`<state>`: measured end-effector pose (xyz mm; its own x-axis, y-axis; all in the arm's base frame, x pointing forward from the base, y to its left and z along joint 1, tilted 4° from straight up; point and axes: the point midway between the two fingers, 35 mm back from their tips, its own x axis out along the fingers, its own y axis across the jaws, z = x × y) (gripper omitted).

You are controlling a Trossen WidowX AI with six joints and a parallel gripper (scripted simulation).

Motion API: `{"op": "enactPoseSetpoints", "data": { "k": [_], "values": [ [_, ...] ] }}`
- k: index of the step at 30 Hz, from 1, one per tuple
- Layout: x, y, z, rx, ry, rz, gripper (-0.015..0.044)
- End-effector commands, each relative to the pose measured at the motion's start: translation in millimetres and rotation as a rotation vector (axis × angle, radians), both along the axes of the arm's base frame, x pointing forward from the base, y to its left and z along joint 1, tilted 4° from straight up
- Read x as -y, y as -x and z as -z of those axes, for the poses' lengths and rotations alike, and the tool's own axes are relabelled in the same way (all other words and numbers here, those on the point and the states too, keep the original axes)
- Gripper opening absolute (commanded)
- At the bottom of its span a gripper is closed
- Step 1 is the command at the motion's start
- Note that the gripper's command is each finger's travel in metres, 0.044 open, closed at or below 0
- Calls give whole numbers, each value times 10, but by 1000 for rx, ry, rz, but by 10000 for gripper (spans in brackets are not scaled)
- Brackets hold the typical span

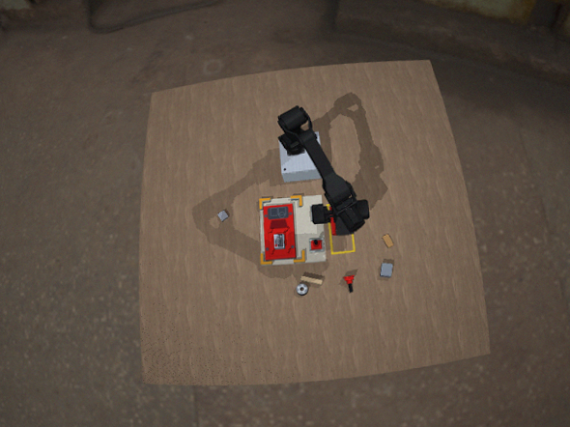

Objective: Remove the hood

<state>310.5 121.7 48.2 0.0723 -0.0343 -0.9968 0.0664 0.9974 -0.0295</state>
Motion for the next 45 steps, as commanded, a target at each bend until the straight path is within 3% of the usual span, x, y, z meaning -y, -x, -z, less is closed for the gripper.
{"op": "enactPoseSetpoints", "data": {
  "k": [1, 45],
  "values": [
    [7, -6, 33, 1, 3, 3, 0],
    [19, -22, 300, 1, 3, 3, 0]
  ]
}}
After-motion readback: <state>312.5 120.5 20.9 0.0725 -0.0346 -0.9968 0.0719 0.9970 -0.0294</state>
